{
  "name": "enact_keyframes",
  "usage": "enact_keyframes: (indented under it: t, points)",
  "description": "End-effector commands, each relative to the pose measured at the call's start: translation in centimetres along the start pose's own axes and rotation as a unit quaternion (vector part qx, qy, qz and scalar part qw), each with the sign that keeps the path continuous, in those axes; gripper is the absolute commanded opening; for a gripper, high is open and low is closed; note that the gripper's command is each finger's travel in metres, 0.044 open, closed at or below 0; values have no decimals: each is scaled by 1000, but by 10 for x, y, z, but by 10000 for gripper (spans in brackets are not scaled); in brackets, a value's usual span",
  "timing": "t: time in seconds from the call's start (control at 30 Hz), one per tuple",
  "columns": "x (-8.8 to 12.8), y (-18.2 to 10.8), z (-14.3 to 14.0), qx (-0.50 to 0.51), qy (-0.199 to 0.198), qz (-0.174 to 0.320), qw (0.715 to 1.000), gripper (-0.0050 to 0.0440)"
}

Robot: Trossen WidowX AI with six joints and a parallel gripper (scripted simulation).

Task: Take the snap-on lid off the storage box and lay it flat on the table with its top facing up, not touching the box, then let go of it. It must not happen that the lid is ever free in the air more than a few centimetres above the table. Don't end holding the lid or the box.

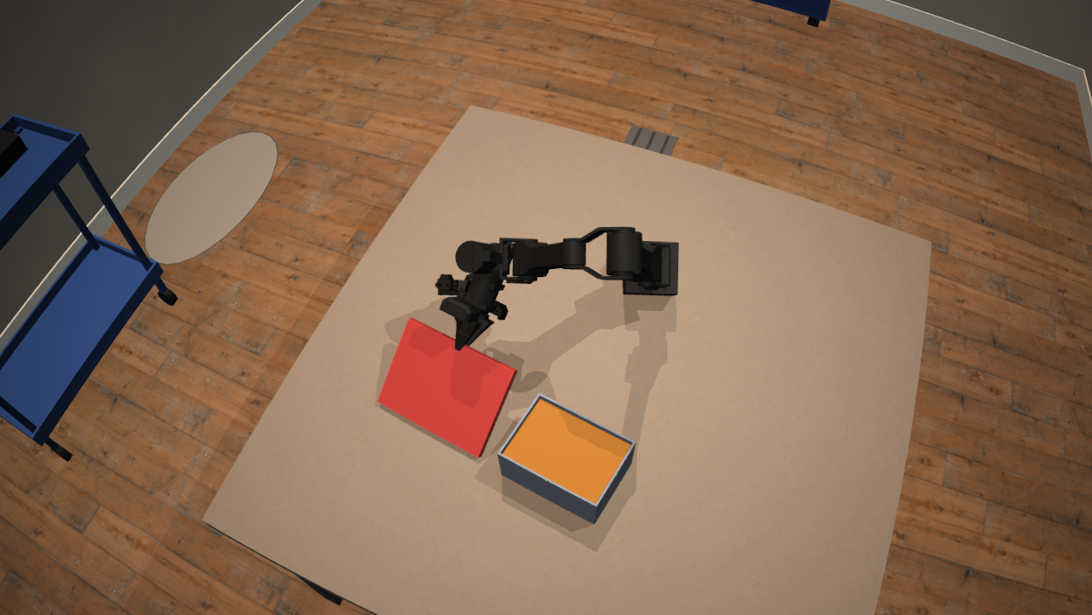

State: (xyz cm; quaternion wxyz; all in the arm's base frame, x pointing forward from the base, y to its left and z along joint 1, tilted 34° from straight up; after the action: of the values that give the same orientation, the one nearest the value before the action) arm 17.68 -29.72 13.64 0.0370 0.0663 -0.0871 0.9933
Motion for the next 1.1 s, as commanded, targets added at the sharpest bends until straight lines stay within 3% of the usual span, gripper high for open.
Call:
enact_keyframes:
  t: [0.0,1.07]
  points:
    - [-5,-1,-8,-7,-4,-1,1000,-50]
    - [-21,-3,-27,-7,-4,-1,1000,-50]
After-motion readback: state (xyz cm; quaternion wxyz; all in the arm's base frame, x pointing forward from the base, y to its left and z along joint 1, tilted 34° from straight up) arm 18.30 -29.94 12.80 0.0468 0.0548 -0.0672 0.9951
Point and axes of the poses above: the point midway between the two fingers, 35 mm back from their tips, its own x axis back along the fingers, its own z axis across the jaws, y = z × x, the point moved 7 cm from there along x, back along the fingers, and after that the axes turned 5 degrees about x, right-handed, at the moved point
